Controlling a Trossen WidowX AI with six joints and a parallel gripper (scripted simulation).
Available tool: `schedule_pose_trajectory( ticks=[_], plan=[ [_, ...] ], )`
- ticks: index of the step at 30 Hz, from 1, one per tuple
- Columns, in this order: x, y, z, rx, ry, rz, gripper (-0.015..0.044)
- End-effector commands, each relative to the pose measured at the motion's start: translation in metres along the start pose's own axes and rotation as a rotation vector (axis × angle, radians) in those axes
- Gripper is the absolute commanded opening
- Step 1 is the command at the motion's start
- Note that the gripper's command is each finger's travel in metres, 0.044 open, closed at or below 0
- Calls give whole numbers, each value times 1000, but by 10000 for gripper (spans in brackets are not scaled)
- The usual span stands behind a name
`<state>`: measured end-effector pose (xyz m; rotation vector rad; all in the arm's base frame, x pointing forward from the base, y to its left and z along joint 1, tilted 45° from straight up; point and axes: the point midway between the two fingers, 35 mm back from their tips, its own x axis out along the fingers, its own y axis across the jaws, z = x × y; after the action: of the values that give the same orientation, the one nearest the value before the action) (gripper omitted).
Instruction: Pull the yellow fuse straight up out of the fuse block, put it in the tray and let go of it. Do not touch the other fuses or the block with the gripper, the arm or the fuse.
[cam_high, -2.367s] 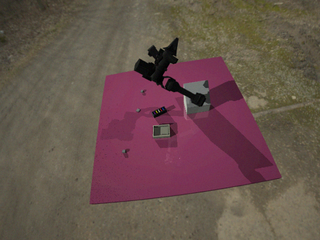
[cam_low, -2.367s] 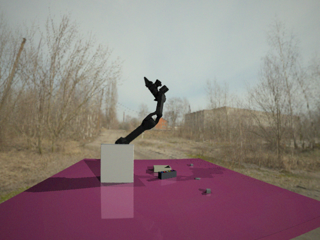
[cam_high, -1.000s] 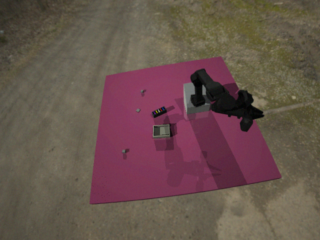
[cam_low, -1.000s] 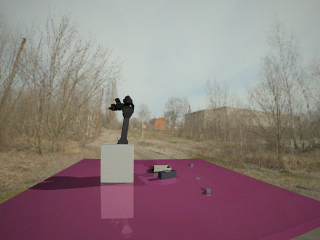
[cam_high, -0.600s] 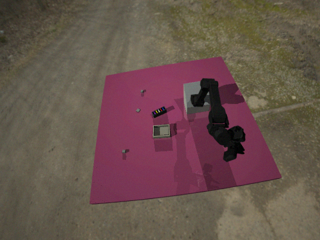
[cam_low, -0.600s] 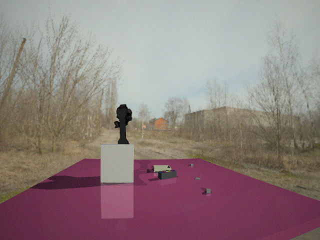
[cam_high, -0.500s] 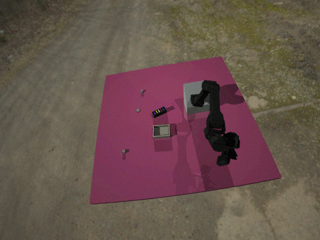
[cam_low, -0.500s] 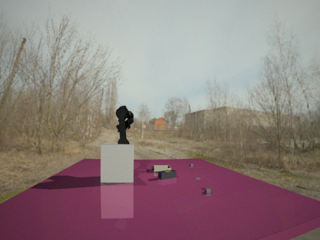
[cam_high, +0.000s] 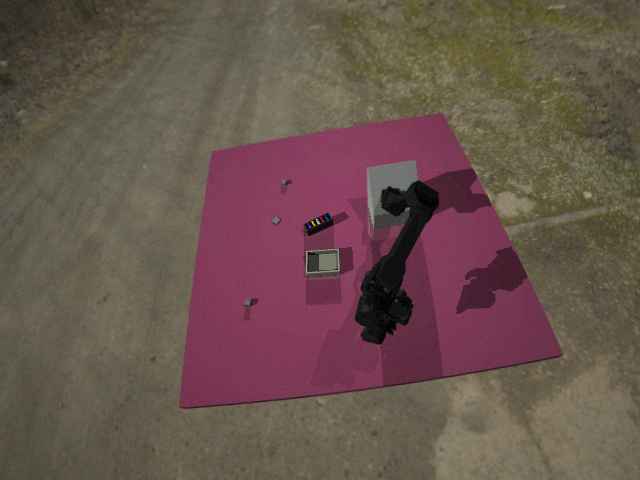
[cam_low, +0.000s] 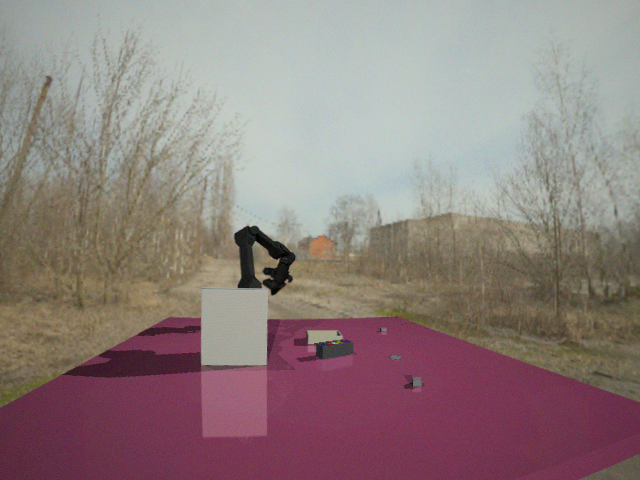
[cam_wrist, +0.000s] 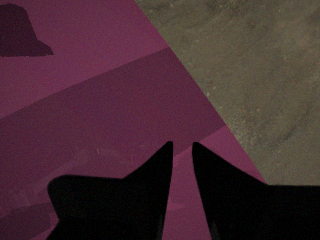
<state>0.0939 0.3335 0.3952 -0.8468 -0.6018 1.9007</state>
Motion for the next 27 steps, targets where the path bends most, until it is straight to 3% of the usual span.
schedule_pose_trajectory(
  ticks=[1,15,27],
  plan=[
    [-2,-1,-74,47,127,4,74],
    [-66,46,-275,203,421,27,74],
    [-153,159,-388,404,553,66,74]
  ],
)
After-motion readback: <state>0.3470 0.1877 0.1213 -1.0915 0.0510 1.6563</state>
